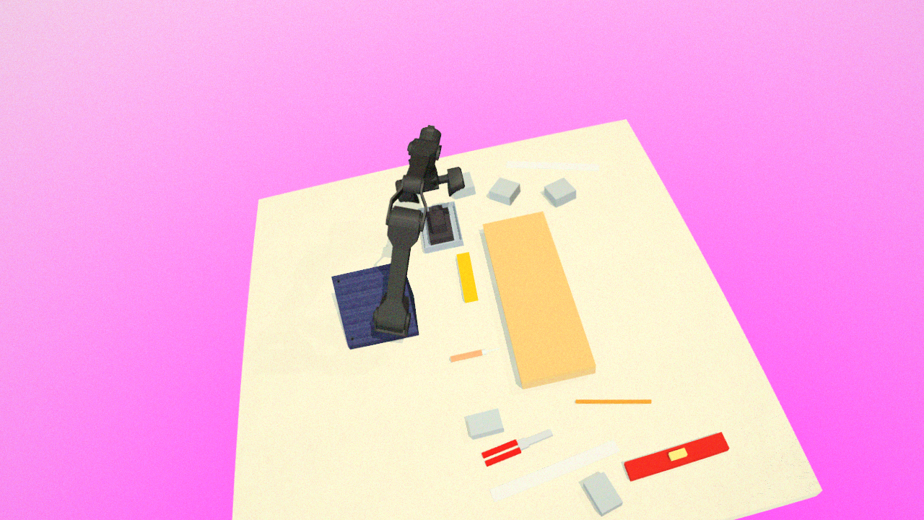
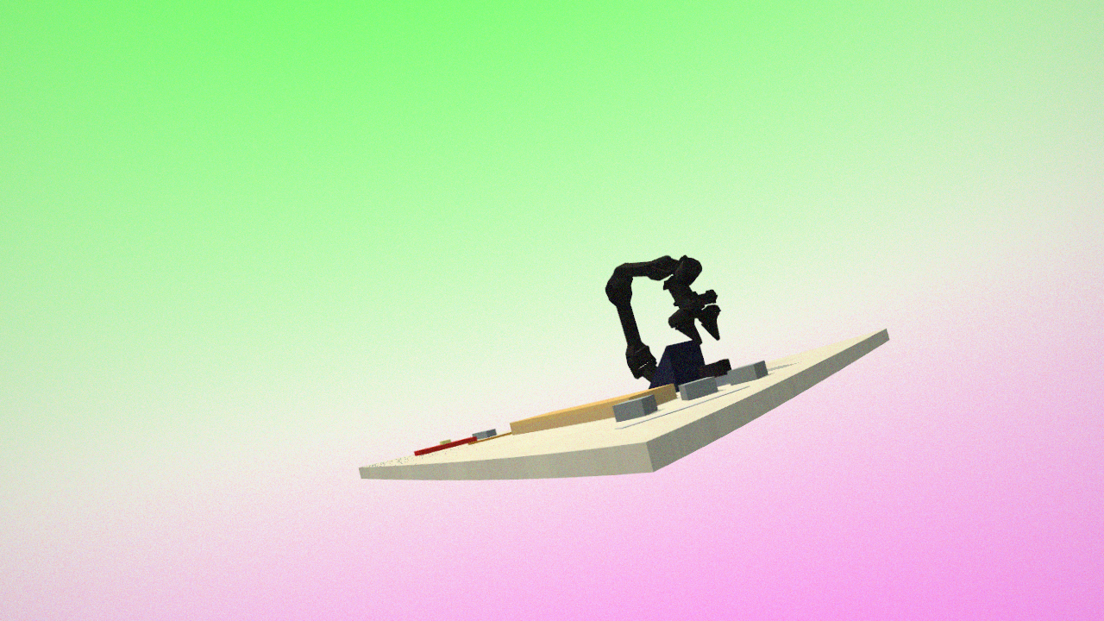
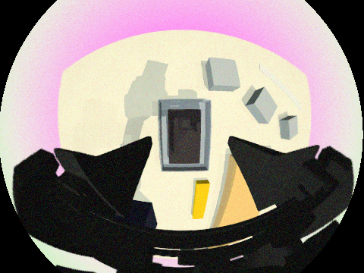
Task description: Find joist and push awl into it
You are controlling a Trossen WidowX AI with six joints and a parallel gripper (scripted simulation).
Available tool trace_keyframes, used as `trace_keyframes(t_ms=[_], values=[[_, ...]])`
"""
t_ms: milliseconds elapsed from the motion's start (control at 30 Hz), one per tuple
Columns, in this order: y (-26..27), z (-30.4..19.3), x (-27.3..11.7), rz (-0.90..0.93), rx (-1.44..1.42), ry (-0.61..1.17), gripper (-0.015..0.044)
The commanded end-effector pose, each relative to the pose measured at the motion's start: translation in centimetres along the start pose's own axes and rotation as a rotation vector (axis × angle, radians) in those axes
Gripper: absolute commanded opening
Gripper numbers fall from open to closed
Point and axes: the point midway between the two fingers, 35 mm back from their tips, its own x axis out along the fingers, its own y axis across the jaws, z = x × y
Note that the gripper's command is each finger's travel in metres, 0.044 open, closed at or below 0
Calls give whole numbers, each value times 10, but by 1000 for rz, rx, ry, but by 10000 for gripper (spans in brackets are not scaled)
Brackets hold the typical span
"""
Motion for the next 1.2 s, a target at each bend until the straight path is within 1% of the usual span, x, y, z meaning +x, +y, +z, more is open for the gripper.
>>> trace_keyframes(t_ms=[0, 167, 267, 400, 533, 733, 933, 1067, 1167], values=[[-6, -11, -1, 2, 32, 14, 440], [-49, -81, -40, -17, 278, 36, 440], [-65, -122, -55, -28, 407, 51, 440], [-78, -185, -71, -45, 593, 77, 440], [-80, -249, -82, -64, 782, 109, 440], [-60, -340, -86, -97, 1072, 169, 440], [-16, -415, -81, -137, 1359, 242, 440], [19, -450, -74, -176, 1524, 300, 440], [26, -455, -72, -183, 1551, 310, 440]])
